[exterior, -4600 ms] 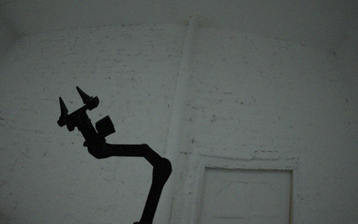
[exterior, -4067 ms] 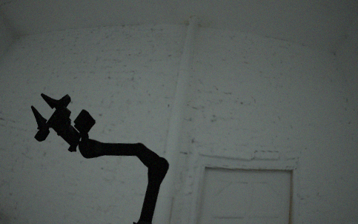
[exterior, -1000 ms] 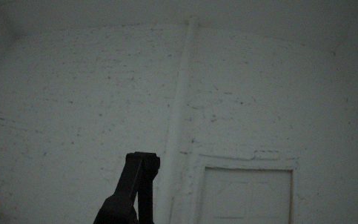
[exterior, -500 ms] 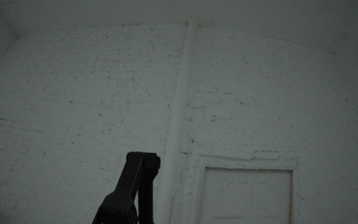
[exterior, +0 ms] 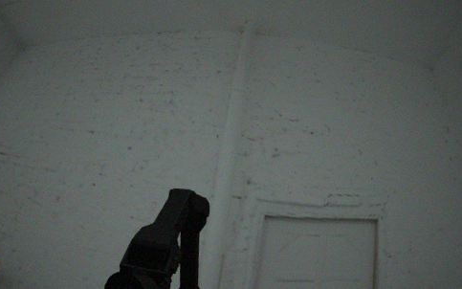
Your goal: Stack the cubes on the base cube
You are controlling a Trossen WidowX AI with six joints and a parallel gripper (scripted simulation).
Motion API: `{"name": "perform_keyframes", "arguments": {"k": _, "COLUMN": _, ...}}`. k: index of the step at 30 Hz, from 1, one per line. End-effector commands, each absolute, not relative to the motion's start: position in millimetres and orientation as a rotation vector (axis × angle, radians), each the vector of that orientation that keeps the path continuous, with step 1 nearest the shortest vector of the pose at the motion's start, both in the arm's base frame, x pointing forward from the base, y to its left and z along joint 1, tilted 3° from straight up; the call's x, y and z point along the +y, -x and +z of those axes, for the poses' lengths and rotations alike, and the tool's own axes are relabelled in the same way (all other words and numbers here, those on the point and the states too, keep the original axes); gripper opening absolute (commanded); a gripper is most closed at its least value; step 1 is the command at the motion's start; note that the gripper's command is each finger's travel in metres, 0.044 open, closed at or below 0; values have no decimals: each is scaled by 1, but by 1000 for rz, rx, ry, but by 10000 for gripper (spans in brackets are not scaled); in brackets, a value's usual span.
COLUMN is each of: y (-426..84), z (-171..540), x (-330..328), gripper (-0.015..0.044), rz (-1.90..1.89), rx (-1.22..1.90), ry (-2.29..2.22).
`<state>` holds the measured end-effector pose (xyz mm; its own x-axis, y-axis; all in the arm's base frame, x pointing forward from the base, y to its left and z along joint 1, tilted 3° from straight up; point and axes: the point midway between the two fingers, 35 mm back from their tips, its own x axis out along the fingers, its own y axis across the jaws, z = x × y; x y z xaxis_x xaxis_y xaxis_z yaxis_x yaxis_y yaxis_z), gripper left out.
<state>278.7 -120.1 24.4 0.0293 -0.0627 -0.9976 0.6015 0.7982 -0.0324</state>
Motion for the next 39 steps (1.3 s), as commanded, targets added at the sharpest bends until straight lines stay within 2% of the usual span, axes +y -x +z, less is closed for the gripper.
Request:
{"name": "perform_keyframes", "arguments": {"k": 1, "y": -279, "z": 40, "x": -120, "gripper": 105, "rz": -546, "rx": 1451, "ry": -460}}
{"name": "perform_keyframes", "arguments": {"k": 14, "y": -274, "z": 77, "x": -115, "gripper": 105, "rz": -546, "rx": 1452, "ry": -460}}
{"name": "perform_keyframes", "arguments": {"k": 39, "y": -291, "z": 58, "x": -45, "gripper": 105, "rz": -318, "rx": 1502, "ry": -235}}
